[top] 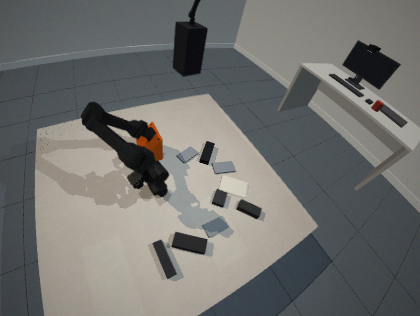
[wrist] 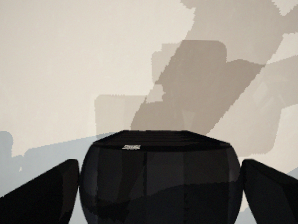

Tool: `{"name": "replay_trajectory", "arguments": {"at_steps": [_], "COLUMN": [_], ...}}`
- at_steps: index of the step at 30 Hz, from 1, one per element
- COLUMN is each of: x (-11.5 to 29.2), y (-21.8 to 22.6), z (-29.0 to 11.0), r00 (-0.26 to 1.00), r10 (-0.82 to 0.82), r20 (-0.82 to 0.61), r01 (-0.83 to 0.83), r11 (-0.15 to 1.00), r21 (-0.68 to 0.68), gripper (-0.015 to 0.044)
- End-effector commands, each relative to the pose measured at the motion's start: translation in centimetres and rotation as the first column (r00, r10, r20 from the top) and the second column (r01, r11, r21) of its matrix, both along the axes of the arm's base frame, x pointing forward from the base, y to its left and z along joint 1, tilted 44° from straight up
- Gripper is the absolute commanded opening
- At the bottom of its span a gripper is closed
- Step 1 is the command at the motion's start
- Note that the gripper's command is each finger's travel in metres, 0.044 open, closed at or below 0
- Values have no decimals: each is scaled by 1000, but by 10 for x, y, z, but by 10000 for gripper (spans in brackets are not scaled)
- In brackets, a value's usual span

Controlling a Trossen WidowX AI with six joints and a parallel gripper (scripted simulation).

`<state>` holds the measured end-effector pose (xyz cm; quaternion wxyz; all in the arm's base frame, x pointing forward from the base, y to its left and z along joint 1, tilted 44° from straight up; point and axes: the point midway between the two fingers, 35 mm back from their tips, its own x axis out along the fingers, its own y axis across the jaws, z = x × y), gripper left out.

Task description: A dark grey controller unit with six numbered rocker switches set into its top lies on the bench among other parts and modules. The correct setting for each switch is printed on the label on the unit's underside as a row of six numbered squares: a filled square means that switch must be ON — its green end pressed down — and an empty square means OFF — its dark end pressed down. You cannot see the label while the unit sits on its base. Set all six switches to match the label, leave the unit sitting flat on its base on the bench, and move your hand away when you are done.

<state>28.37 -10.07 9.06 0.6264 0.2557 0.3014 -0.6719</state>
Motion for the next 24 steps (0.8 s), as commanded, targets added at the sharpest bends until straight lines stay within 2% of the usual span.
{"name": "replay_trajectory", "arguments": {"at_steps": [1, 24], "x": [-2, -2], "y": [-8, -25], "z": [0, 6], "r00": [1000, 1000], "r10": [-11, -11], "r20": [-6, -6], "r01": [11, 11], "r11": [1000, 1000], "r21": [-8, -9], "gripper": [338, 338]}}
